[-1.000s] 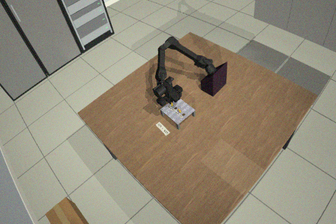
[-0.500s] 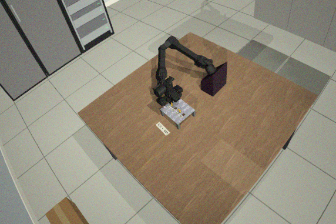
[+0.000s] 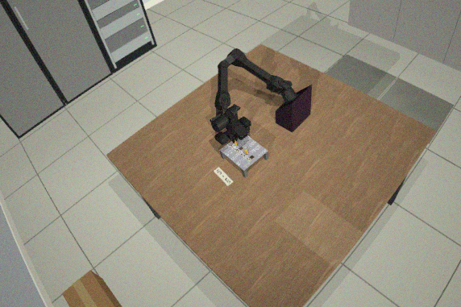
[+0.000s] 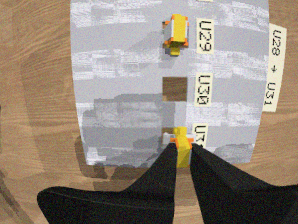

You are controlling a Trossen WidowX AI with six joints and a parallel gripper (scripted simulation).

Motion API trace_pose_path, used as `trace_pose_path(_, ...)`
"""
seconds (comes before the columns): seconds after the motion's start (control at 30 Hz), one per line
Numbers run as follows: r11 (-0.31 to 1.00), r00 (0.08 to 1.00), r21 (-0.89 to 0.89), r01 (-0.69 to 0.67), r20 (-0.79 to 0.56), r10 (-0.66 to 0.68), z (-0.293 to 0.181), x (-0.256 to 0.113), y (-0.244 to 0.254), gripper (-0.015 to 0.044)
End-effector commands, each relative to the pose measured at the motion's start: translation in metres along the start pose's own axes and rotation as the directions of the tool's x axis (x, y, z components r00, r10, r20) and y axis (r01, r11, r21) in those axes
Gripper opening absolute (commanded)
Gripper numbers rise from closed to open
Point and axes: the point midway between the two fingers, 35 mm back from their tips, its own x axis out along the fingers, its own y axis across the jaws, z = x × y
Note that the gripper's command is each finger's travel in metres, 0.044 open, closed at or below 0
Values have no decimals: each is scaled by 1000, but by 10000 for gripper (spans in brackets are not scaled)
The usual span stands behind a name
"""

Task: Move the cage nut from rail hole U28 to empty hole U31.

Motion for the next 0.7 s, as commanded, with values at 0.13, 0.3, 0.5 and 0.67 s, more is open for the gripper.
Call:
trace_pose_path(0.13, 1000, 1000, -5, 12, -4, -12, 0, 0, 1, 23)
trace_pose_path(0.3, 1000, 1000, -5, 12, -4, -12, 0, 0, 1, 23)
trace_pose_path(0.5, 1000, 1000, -5, 12, -4, -12, -1, 0, 1, 23)
trace_pose_path(0.67, 1000, 1000, -6, 12, -5, -12, -1, 0, 1, 23)
